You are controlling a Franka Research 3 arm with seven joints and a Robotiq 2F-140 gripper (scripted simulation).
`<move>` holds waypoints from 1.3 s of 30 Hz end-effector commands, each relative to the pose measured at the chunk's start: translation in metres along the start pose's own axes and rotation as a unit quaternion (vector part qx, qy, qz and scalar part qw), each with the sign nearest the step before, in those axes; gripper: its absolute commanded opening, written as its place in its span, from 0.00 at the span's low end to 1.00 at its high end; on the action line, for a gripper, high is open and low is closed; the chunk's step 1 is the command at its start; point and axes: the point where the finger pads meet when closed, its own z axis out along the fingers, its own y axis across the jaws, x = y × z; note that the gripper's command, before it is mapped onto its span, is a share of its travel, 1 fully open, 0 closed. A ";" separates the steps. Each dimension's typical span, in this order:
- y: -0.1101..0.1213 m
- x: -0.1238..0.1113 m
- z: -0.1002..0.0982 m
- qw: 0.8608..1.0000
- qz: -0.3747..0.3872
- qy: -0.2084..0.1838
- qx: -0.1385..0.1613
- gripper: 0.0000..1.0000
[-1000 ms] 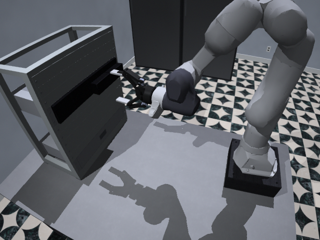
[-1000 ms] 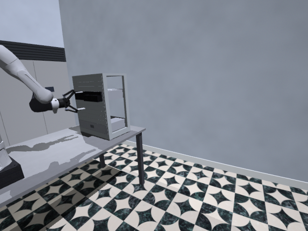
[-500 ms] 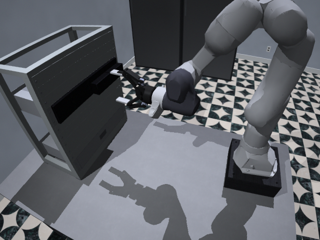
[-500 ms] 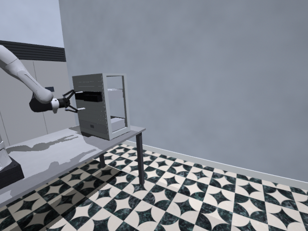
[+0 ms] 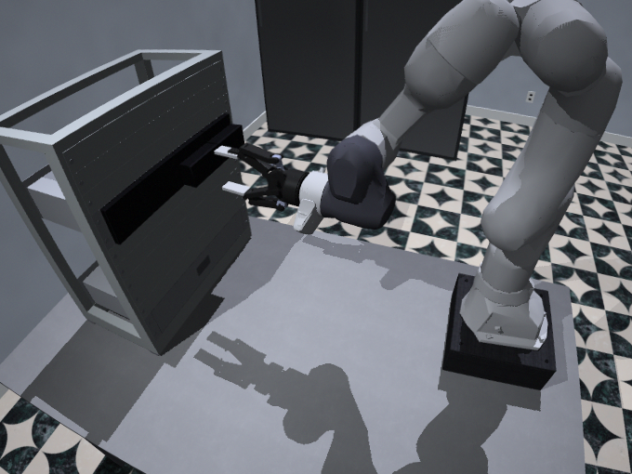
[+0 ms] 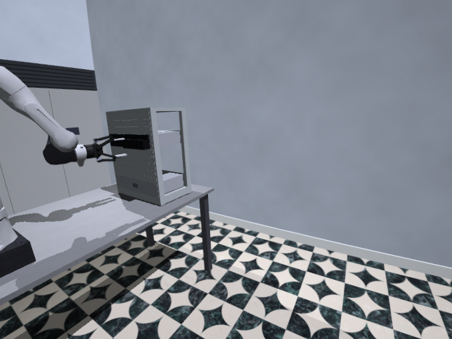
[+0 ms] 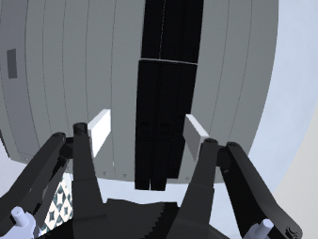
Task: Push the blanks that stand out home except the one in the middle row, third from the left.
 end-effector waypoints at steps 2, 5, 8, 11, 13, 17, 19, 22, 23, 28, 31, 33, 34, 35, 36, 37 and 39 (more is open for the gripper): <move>0.001 0.000 0.001 0.999 0.003 0.049 -0.005 0.00; 0.001 0.000 0.001 0.999 0.003 0.049 -0.005 0.00; 0.001 0.000 0.001 0.999 0.003 0.049 -0.005 0.00; 0.001 0.000 0.001 0.999 0.003 0.049 -0.005 0.00; 0.001 0.000 0.001 0.999 0.003 0.049 -0.005 0.00; 0.001 0.000 0.001 0.999 0.003 0.049 -0.005 0.00; 0.001 0.000 0.001 0.999 0.003 0.049 -0.005 0.00; 0.001 0.000 0.001 0.999 0.003 0.049 -0.005 0.00; 0.001 0.000 0.001 0.999 0.003 0.049 -0.005 0.00; 0.001 0.000 0.001 0.999 0.003 0.049 -0.005 0.00; 0.000 0.004 -0.008 0.999 0.003 0.049 -0.005 0.00; -0.001 0.009 -0.019 0.999 0.003 0.049 -0.005 0.00; -0.001 0.012 -0.023 0.999 0.003 0.049 -0.005 0.00; -0.002 0.013 -0.026 0.999 0.003 0.049 -0.005 0.00; -0.002 0.014 -0.027 0.999 0.003 0.049 -0.005 0.00; -0.002 0.014 -0.028 0.999 0.003 0.049 -0.005 0.00; -0.002 0.014 -0.026 0.999 0.003 0.049 -0.005 0.00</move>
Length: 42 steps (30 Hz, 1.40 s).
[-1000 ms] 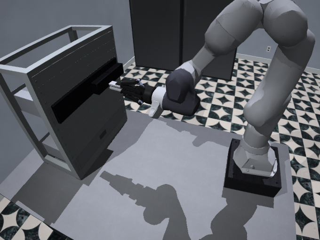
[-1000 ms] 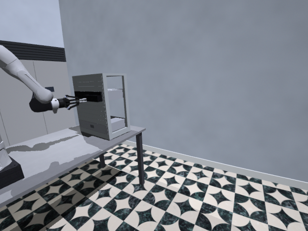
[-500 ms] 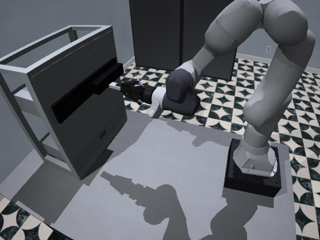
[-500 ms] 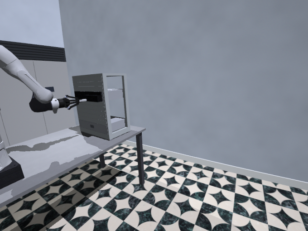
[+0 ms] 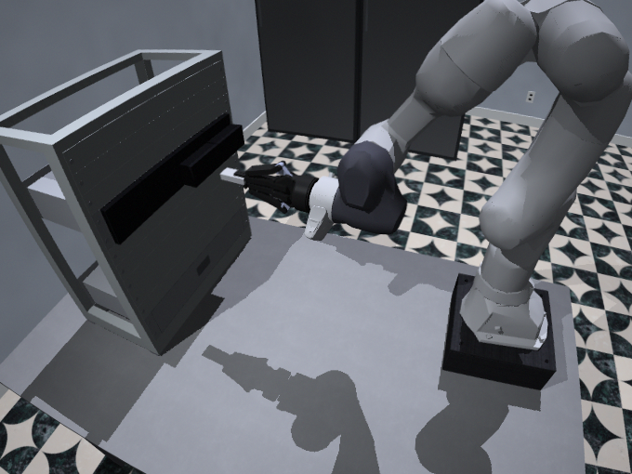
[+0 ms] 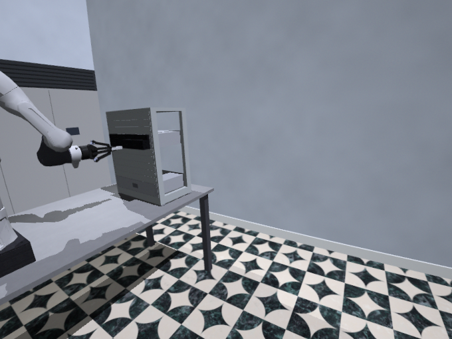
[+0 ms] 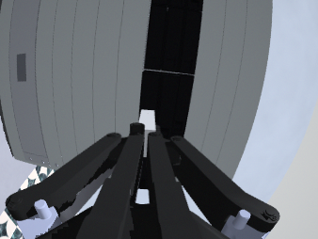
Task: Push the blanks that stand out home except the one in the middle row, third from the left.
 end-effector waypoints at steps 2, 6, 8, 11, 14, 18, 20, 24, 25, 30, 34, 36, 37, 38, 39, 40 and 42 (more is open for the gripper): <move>0.001 0.002 0.006 0.999 0.016 0.032 -0.004 0.00; 0.001 0.002 0.017 0.999 0.016 0.032 -0.004 0.00; 0.001 0.003 0.029 0.999 0.016 0.032 -0.004 0.00; 0.001 0.004 0.037 0.999 0.016 0.032 -0.004 0.00; 0.001 0.004 0.037 0.999 0.016 0.032 -0.004 0.00; 0.001 0.004 0.037 0.999 0.016 0.032 -0.004 0.00; 0.001 0.004 0.037 0.999 0.016 0.032 -0.004 0.00; 0.001 0.004 0.037 0.999 0.016 0.032 -0.004 0.00; 0.001 0.004 0.037 0.999 0.016 0.032 -0.004 0.00; 0.001 0.004 0.037 0.999 0.016 0.032 -0.004 0.00; 0.001 0.004 0.037 0.999 0.016 0.032 -0.004 0.00; 0.001 0.004 0.037 0.999 0.016 0.032 -0.004 0.00; 0.001 0.004 0.037 0.999 0.016 0.032 -0.004 0.00; 0.001 0.004 0.037 0.999 0.016 0.032 -0.004 0.00; 0.001 0.004 0.037 0.999 0.016 0.032 -0.004 0.00; 0.001 0.004 0.037 0.999 0.016 0.032 -0.004 0.00; 0.001 0.004 0.037 0.999 0.016 0.032 -0.004 0.00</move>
